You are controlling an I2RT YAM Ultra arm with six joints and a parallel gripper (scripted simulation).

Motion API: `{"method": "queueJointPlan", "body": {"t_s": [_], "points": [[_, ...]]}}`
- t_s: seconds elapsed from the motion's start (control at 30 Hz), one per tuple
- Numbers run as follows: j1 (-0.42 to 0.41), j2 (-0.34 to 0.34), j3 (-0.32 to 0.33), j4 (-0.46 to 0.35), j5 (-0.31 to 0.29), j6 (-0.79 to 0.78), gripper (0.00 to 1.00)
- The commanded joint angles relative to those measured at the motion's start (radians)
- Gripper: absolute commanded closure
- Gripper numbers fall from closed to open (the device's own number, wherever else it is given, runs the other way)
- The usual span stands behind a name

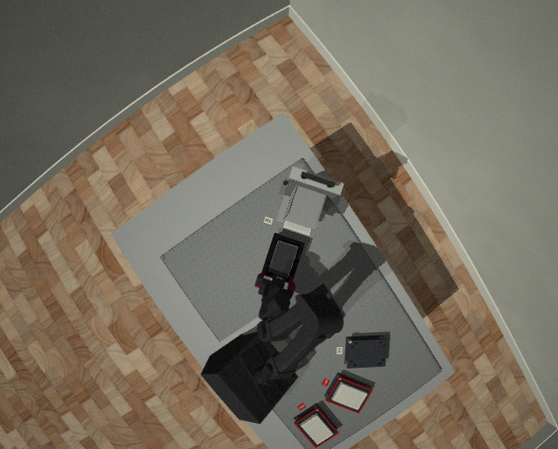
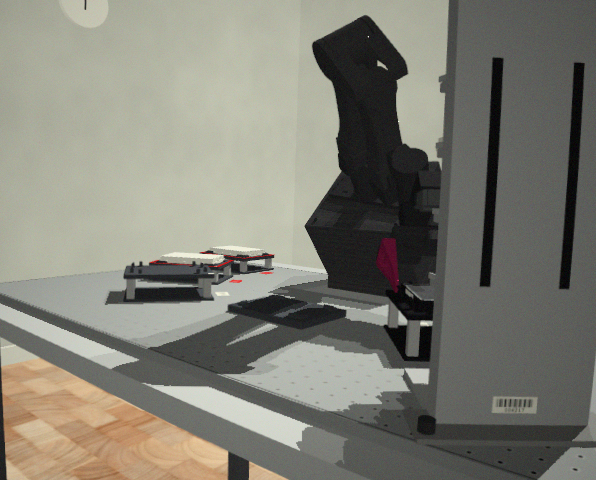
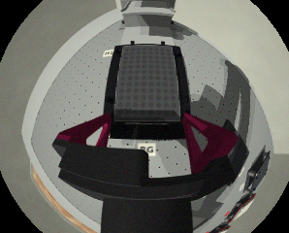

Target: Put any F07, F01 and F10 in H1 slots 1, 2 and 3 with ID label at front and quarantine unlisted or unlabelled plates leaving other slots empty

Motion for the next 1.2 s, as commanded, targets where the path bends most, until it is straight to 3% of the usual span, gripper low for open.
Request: {"method": "queueJointPlan", "body": {"t_s": [0.0, 0.3, 0.33, 1.17], "points": [[-0.006, 0.028, 0.004, -0.001, -0.016, -0.006, 0.00], [-0.006, 0.028, 0.004, -0.001, -0.016, -0.006, 0.00], [-0.006, 0.028, 0.004, -0.001, -0.016, -0.006, 0.14], [-0.006, 0.028, 0.004, -0.001, -0.016, -0.006, 0.14]]}}
